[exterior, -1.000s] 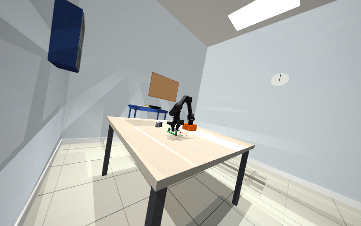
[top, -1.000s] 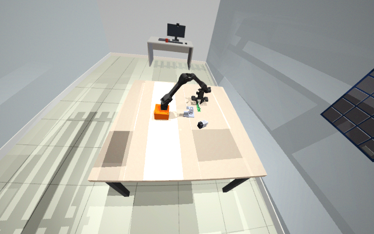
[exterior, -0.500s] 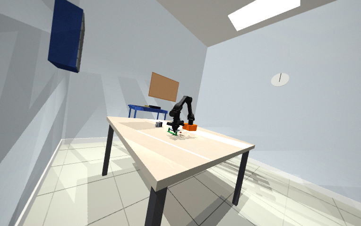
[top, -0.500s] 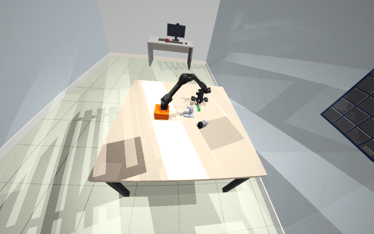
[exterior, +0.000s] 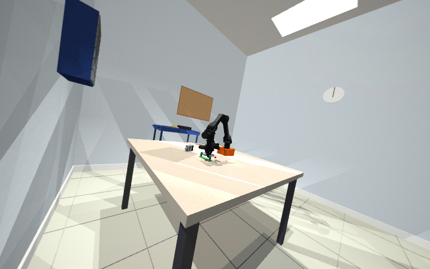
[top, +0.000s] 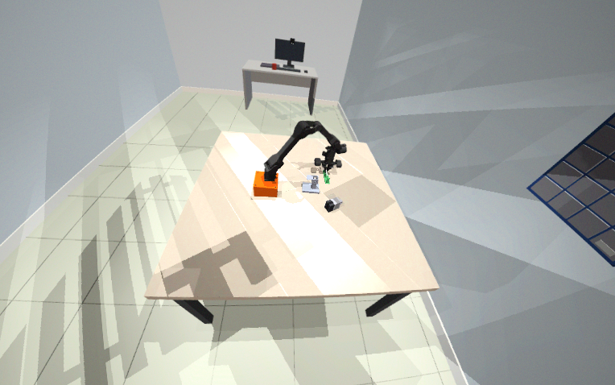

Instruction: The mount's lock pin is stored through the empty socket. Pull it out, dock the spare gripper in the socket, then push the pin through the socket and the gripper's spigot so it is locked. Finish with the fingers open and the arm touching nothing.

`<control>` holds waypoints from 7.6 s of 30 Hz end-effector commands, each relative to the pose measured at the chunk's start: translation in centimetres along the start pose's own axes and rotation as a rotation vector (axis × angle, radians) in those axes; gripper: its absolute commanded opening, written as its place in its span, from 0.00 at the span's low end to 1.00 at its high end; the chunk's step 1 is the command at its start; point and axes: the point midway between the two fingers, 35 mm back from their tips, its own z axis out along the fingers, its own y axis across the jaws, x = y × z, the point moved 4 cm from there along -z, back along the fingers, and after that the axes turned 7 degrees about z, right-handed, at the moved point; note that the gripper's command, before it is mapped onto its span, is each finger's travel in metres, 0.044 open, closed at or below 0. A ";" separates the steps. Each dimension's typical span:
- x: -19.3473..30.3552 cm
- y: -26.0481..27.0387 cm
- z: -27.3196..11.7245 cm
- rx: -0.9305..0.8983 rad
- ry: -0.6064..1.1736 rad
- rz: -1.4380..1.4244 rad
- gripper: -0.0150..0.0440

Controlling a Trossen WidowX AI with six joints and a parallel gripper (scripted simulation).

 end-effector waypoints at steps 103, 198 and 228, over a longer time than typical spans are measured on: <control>5.7 -1.4 -0.3 -0.042 0.032 -0.009 0.25; 7.5 -0.9 -13.7 -0.112 0.038 0.405 1.00; 23.3 -3.4 -13.7 -0.232 -0.353 2.798 1.00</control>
